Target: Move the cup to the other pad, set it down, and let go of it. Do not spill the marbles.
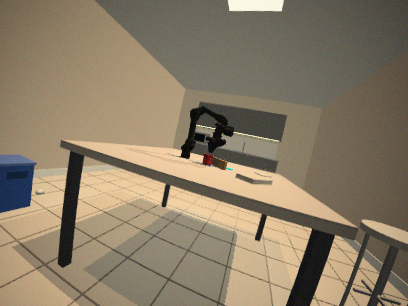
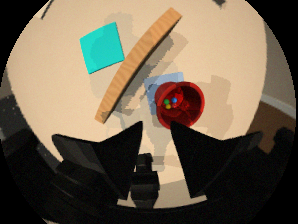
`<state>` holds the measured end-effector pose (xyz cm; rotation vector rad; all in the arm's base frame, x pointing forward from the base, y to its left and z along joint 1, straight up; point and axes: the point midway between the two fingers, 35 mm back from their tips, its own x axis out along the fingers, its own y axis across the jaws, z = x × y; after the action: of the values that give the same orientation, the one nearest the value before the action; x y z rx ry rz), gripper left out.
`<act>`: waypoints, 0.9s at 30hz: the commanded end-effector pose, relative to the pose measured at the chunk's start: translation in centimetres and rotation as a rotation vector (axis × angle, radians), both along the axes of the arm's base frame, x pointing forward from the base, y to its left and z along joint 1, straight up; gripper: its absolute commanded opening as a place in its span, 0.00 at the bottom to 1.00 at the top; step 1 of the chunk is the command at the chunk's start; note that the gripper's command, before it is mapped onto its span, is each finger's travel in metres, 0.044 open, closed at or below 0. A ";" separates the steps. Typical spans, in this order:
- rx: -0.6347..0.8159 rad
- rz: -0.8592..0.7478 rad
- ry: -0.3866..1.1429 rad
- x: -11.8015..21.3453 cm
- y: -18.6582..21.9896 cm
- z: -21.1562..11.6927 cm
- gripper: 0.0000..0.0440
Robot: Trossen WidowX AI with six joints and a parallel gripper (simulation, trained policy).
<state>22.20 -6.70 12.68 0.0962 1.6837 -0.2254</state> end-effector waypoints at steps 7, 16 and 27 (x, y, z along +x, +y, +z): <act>0.016 0.059 0.028 -0.4 -1.0 -2.4 0.39; 0.044 0.147 0.048 -0.7 -1.4 -5.2 0.39; 0.074 0.308 0.053 -0.8 -1.6 -7.5 0.01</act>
<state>21.35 -8.21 5.66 -0.0833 1.7370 0.0248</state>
